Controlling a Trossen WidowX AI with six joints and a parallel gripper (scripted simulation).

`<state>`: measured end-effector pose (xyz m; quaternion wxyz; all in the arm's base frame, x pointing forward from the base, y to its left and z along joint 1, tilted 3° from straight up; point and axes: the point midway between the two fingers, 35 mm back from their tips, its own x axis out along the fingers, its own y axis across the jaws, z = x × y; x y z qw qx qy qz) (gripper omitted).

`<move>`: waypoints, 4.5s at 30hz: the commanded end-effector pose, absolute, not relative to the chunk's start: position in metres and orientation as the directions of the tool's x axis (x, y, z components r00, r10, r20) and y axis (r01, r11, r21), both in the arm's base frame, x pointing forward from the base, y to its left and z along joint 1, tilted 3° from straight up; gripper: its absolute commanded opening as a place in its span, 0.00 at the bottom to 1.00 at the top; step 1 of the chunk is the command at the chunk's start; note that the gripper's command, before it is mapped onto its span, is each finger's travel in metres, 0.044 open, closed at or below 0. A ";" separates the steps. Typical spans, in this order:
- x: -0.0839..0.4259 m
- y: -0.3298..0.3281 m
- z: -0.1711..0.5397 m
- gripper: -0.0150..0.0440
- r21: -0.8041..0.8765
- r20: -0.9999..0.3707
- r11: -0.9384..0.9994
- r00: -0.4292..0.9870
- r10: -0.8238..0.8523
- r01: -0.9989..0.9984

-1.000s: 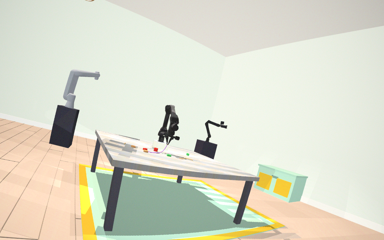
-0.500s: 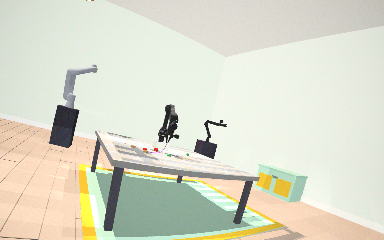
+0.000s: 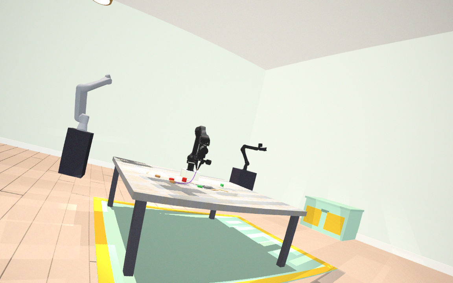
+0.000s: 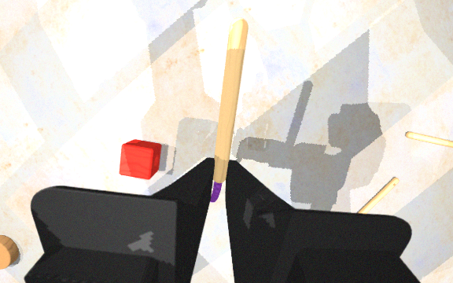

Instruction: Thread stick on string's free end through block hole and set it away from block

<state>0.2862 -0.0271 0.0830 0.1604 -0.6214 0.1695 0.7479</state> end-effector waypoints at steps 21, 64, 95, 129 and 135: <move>0.297 -0.045 0.108 0.25 0.035 -0.966 -0.891 -0.245 0.086 -0.453; 0.318 -0.031 0.110 0.25 0.230 -0.960 -0.666 -0.278 -0.034 -0.710; 0.321 -0.029 0.110 0.25 0.244 -0.959 0.330 -0.277 -0.057 -0.912; 0.325 -0.027 0.110 0.25 -0.060 -0.958 0.995 -0.275 -0.081 -0.084; 0.326 -0.026 0.110 0.25 -0.120 -0.958 0.986 -0.274 -0.085 0.113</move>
